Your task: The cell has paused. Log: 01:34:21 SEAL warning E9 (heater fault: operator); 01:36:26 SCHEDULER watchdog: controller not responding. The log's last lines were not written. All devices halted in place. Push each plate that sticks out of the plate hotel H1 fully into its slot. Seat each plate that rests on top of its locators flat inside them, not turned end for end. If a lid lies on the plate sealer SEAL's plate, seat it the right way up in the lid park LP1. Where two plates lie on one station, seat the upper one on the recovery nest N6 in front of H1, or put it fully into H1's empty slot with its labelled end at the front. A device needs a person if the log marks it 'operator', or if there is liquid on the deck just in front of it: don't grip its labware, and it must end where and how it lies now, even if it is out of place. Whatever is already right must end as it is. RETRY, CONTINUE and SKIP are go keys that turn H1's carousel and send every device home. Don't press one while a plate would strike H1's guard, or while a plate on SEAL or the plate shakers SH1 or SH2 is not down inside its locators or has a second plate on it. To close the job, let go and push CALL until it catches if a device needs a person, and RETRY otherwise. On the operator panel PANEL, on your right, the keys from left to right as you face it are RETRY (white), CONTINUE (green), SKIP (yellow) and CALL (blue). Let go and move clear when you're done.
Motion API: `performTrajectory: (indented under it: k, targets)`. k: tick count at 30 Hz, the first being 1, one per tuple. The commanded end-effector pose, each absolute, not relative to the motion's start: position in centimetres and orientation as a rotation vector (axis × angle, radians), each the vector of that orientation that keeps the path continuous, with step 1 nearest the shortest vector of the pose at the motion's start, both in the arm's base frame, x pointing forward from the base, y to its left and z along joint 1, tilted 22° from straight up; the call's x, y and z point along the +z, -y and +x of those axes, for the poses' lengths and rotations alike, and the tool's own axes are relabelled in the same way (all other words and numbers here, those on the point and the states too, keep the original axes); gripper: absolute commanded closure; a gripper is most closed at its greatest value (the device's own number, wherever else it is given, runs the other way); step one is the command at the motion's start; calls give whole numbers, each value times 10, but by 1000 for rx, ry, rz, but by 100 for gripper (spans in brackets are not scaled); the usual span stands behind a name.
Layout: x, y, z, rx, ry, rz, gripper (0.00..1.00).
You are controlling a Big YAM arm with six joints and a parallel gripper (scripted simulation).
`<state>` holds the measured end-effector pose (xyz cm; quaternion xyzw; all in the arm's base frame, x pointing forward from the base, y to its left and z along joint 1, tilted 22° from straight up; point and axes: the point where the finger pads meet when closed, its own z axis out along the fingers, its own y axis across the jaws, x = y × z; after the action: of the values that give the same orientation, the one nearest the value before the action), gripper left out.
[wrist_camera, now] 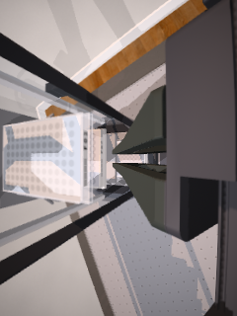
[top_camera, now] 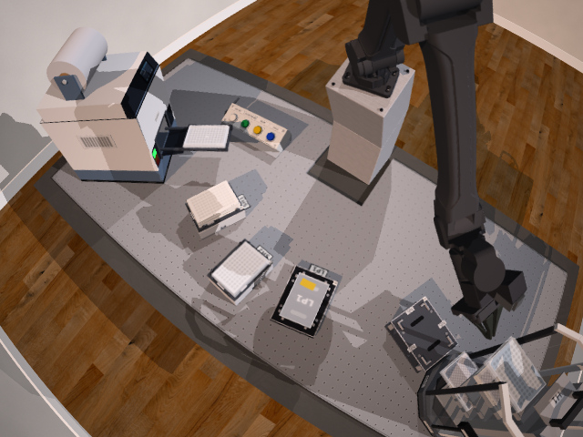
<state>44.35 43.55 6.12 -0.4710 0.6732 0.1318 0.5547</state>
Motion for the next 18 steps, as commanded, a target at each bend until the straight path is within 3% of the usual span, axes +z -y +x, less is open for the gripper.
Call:
performTrajectory:
  k: [1, 4, 18]
  targets:
    - [65, -454, 447, 329, -1582, -1113, 94]
    - [69, -454, 452, 325, -1582, -1104, 100]
    - [69, -470, 458, 327, -1582, -1109, 100]
